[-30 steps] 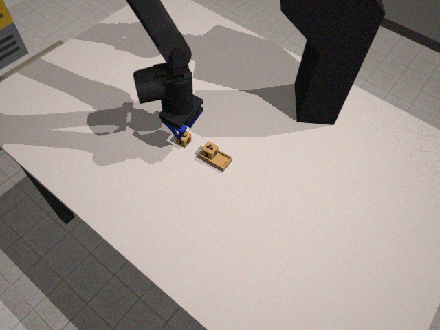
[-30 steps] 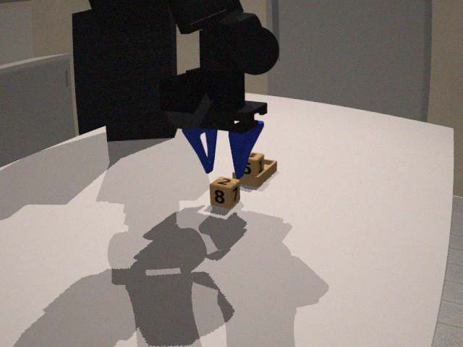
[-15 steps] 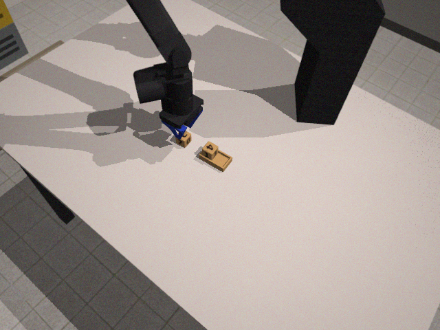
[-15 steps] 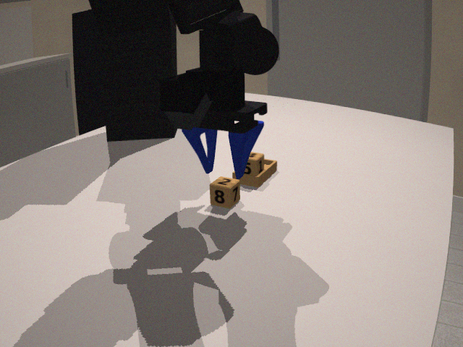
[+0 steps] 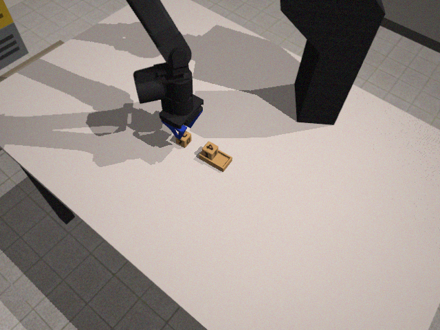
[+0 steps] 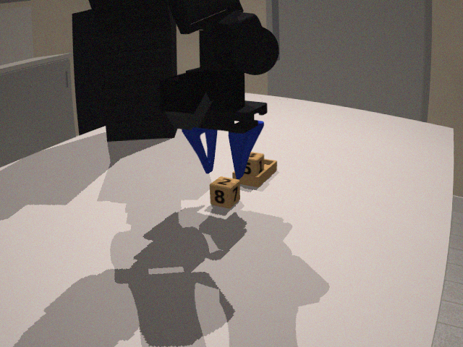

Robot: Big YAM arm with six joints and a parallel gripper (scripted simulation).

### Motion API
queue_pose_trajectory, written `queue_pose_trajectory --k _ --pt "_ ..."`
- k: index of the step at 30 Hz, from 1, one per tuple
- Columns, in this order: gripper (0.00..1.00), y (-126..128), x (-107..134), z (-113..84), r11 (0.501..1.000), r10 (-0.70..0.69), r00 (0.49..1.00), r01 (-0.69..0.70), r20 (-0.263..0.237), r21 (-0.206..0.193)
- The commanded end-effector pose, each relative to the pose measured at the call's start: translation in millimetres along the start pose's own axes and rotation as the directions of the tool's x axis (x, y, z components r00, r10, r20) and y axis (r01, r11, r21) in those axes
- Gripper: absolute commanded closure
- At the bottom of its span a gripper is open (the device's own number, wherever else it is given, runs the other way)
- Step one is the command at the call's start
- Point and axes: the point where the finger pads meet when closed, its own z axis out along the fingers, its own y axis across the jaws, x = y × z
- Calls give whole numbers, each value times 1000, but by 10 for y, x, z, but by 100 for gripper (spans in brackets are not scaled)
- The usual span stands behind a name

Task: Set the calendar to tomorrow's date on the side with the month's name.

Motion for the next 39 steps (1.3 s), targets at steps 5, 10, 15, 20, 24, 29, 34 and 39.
queue_pose_trajectory --k 5,10,15,20,24,29,34,39 --pt "53 -20 -42 37 1000 -6 1000 6 4 7" --pt "53 -20 -42 37 1000 -6 1000 6 4 7" --pt "53 -18 -46 33 1000 -7 1000 7 3 8" --pt "53 -11 -55 26 1000 -7 1000 7 3 8" --pt "53 7 -72 21 1000 -4 1000 4 7 3" --pt "53 7 -73 20 1000 -4 1000 4 7 3" --pt "53 7 -73 20 1000 -4 1000 4 7 3" --pt "53 7 -73 20 1000 -4 1000 4 7 3"
